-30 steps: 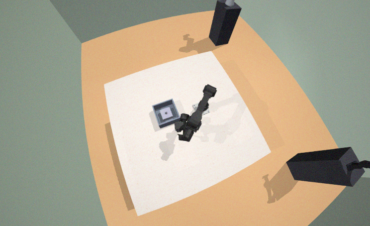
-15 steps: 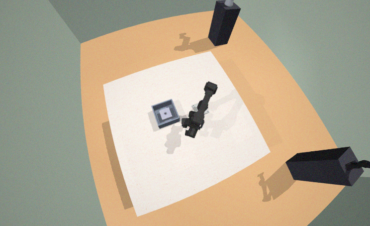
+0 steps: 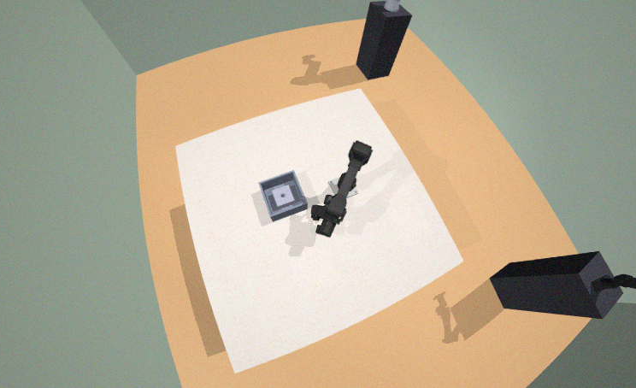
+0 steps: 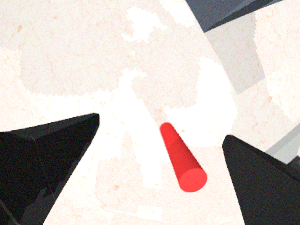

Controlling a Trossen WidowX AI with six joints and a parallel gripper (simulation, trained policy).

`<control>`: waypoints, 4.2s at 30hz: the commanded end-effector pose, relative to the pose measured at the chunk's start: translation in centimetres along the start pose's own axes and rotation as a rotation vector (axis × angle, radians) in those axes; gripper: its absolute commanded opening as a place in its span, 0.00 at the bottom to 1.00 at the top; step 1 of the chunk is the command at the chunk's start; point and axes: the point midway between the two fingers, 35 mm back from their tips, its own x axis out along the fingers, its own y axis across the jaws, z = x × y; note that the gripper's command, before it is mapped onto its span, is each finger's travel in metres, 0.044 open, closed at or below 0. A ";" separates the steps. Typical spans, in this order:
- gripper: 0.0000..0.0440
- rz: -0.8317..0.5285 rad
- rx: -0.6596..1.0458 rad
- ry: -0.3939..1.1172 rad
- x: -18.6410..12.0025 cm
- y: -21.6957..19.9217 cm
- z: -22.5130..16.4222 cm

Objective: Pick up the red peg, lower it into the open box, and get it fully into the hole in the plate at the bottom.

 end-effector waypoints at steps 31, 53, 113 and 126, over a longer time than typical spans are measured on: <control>0.00 -0.044 0.052 -0.046 -0.6 -1.0 3.1; 0.00 0.004 0.313 -0.205 -6.0 -2.8 12.8; 0.76 0.079 0.105 -0.048 2.1 -4.4 26.3; 1.00 0.180 0.082 -0.001 -0.8 -1.2 28.4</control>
